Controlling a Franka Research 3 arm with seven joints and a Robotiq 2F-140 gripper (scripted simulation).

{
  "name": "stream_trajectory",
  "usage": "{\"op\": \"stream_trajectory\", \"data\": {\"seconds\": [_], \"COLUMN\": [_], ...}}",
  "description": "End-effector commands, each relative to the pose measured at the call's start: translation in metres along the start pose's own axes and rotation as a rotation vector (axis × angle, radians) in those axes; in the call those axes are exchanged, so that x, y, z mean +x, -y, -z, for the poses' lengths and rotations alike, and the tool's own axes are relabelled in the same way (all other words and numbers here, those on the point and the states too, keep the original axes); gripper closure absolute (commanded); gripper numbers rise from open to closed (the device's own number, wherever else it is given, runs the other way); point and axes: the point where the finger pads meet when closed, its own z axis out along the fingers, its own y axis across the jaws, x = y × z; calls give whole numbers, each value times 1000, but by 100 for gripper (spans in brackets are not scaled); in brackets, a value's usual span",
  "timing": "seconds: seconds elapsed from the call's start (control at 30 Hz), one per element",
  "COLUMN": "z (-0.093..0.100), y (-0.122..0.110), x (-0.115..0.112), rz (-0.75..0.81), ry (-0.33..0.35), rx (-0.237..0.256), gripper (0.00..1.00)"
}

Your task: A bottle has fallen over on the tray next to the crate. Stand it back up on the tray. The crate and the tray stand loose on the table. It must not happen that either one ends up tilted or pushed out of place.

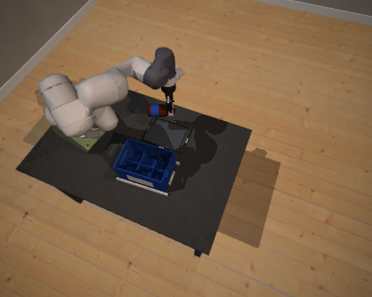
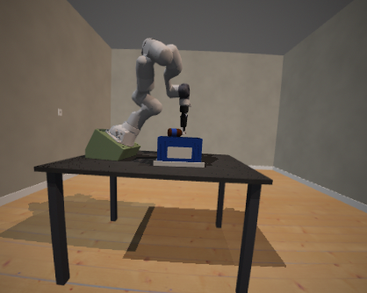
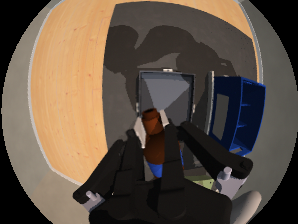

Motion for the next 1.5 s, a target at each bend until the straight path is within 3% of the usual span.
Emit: {"op": "stream_trajectory", "data": {"seconds": [0.0, 0.53, 1.0, 1.47], "z": [0, 0, 0, 0], "y": [2, 2, 2, 2], "x": [0, 0, 0, 0], "rz": [-8, -23, -215, -270], "ry": [-1, -1, -1, -1], "rx": [2, 2, 3, 2], "gripper": [100, 100, 100, 100]}}
